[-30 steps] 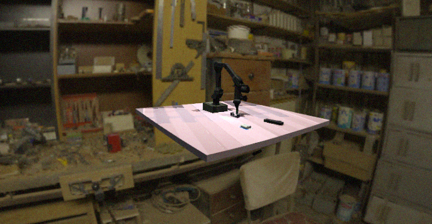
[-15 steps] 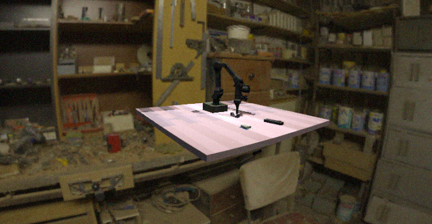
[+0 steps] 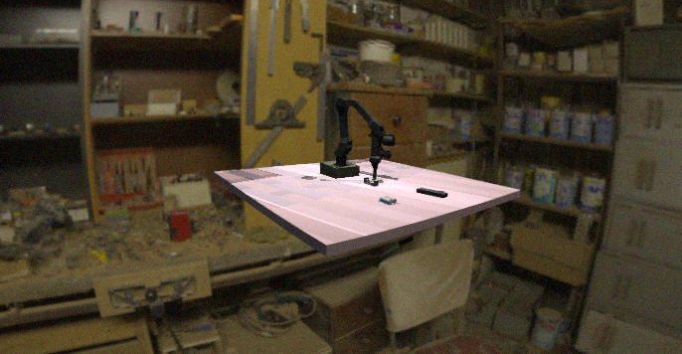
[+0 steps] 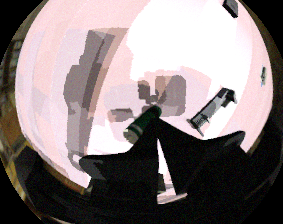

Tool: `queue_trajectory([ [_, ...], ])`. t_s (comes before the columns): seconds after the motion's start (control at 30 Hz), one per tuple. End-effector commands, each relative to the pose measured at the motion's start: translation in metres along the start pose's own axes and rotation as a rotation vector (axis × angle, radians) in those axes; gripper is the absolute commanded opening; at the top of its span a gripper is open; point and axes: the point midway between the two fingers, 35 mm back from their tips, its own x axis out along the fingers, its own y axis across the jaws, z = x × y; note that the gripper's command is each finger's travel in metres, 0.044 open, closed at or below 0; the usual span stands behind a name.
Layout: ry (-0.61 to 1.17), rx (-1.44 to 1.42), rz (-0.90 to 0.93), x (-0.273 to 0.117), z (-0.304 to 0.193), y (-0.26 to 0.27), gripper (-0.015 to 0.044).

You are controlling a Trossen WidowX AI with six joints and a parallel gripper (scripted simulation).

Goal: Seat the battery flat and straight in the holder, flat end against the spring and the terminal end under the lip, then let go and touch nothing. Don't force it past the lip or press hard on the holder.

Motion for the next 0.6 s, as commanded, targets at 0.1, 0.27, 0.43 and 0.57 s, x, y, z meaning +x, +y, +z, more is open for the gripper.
queue_trajectory([
  [0.1, 0.006, 0.004, -0.001, 0.001, -0.004, 0.012, 0.0],
  [0.27, 0.0, -0.001, 0.002, -0.001, -0.001, 0.013, 0.0],
  [0.43, 0.002, 0.001, 0.001, -0.034, 0.001, 0.014, 0.0],
  [0.57, 0.004, 0.003, 0.0, -0.067, -0.002, 0.015, 0.0],
])
